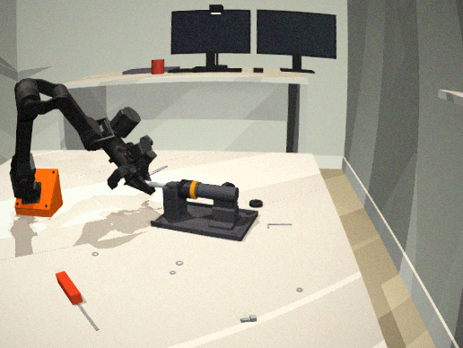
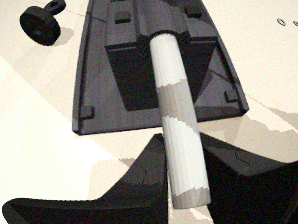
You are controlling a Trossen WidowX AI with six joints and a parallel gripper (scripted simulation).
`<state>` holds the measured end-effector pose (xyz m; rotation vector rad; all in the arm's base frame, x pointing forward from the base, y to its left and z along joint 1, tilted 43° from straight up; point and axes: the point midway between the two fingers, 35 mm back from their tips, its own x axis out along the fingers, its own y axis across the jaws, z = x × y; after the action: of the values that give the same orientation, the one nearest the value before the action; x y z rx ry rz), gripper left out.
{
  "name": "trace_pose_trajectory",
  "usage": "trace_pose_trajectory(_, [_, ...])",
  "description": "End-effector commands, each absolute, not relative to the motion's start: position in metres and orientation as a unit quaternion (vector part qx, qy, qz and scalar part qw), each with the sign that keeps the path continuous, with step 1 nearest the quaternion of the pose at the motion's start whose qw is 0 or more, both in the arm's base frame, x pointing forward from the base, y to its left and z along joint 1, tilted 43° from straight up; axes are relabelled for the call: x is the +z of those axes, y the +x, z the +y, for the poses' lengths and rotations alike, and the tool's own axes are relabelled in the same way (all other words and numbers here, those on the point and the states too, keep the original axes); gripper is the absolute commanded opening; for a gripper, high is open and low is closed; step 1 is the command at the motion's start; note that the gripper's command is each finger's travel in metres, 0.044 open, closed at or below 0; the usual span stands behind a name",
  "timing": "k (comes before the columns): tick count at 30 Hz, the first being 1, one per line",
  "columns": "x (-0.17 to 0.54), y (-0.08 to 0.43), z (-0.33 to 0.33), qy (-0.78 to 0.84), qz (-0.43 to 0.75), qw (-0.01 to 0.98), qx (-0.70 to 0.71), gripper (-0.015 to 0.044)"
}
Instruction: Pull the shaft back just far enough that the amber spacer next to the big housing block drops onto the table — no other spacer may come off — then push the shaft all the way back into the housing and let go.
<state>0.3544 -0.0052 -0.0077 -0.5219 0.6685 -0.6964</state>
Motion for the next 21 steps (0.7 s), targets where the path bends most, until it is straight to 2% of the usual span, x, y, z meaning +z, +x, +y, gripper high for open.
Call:
trace_pose_trajectory(1, [-0.0075, 0.3534, -0.0055, -0.247, 0.317, 0.853, -0.333, 0.0000])
trace_pose_trajectory(21, [-0.0080, 0.3517, -0.0048, -0.247, 0.317, 0.853, -0.333, 0.0000])
